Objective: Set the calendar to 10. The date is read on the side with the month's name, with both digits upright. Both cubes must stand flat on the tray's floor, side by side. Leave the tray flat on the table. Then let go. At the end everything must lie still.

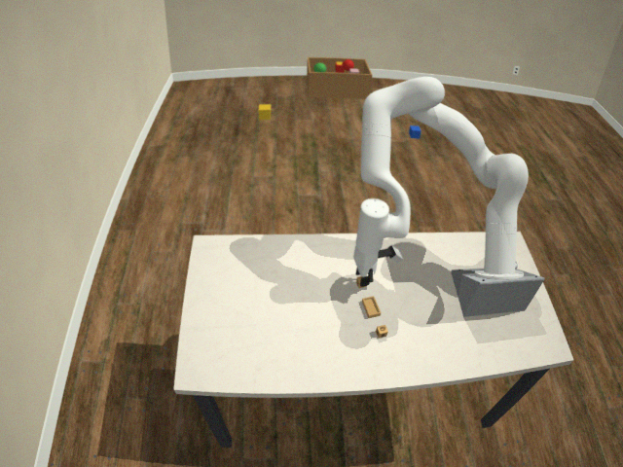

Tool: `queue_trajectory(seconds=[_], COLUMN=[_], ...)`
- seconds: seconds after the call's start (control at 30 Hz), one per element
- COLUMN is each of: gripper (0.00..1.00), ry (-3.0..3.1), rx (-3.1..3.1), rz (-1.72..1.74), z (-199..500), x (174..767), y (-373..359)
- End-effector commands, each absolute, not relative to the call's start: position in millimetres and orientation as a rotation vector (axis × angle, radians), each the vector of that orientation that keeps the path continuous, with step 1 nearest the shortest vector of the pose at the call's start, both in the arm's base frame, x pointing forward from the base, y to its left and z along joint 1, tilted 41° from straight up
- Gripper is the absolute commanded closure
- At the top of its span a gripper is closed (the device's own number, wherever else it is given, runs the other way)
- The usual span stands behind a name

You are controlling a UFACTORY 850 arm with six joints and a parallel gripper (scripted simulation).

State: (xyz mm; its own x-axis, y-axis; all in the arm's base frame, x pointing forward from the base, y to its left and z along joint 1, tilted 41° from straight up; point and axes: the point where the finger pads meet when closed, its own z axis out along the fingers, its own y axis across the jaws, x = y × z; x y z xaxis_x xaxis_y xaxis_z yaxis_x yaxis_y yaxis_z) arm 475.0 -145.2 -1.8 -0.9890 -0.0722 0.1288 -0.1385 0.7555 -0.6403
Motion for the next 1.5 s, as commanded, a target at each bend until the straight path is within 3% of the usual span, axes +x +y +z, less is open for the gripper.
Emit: queue_trajectory(seconds=[0.0,1.47], gripper=[0.53,0.53], ry=[-2.854,-2.854], rx=[0.172,0.172], rz=[1.053,1.053], z=[-5.3,-14.0], x=[475.3,474.7], y=[-148.2,-155.8])
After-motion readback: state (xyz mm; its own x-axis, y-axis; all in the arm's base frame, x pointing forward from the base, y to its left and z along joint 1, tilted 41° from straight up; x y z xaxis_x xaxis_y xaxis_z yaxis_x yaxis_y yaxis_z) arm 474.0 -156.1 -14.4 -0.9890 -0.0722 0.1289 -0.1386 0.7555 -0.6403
